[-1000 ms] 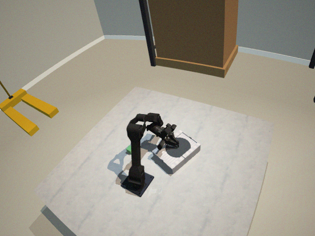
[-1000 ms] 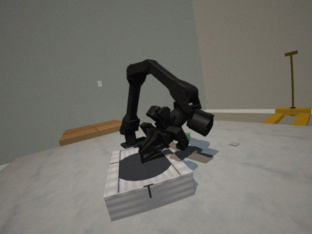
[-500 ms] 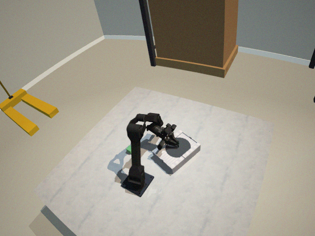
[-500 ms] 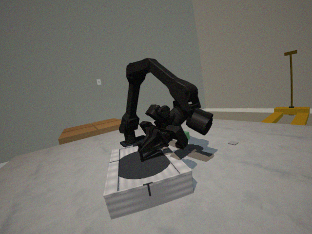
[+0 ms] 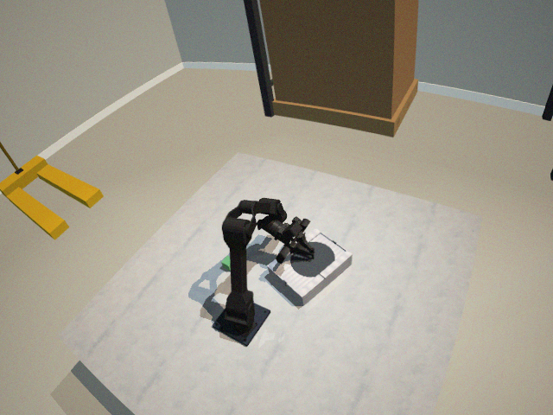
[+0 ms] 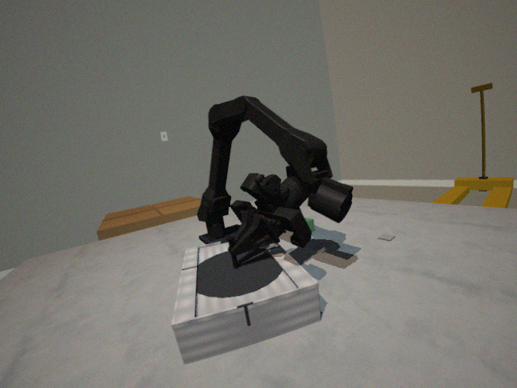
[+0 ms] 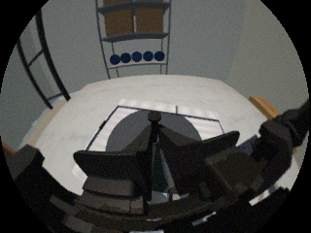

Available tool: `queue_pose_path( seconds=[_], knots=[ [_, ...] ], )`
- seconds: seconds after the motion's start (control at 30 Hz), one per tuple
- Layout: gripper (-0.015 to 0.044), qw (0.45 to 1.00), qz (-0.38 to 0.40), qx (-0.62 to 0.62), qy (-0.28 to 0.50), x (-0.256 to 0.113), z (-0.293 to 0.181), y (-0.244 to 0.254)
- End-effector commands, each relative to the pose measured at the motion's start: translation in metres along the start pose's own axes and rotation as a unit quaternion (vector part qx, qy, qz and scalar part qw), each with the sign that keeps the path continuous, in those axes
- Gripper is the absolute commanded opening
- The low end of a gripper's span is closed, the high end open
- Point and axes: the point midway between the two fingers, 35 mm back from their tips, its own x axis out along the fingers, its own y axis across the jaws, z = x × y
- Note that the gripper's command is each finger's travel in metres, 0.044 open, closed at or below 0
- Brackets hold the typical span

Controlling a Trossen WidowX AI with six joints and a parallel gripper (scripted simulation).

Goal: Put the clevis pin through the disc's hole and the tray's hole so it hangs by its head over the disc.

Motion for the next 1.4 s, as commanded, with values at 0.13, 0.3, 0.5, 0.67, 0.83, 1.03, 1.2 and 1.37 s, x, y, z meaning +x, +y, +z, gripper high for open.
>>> queue_pose_path(
  seconds=[0.13, 0.3, 0.5, 0.67, 0.83, 1.03, 1.2, 1.37],
  knots=[
    [0.0, 1.0, -0.003, -0.005, -0.004, -0.0008, -0.0016, -0.0001],
    [0.0, 1.0, -0.004, -0.005, -0.007, -0.0011, -0.002, 0.0],
    [0.0, 1.0, -0.003, -0.004, -0.012, -0.0014, -0.0025, -0.0002],
    [0.0, 1.0, -0.001, 0.001, -0.016, -0.0016, -0.0029, -0.0006],
    [0.0, 1.0, 0.001, 0.004, -0.017, -0.0019, -0.0034, -0.0008],
    [0.0, 1.0, 0.0, 0.002, -0.006, -0.0022, -0.0031, -0.0032],
    [0.0, 1.0, 0.0, 0.002, -0.005, -0.0027, -0.0033, -0.0042],
    [0.0, 1.0, 0.002, 0.006, -0.007, -0.0031, -0.0022, -0.0026]
  ],
)
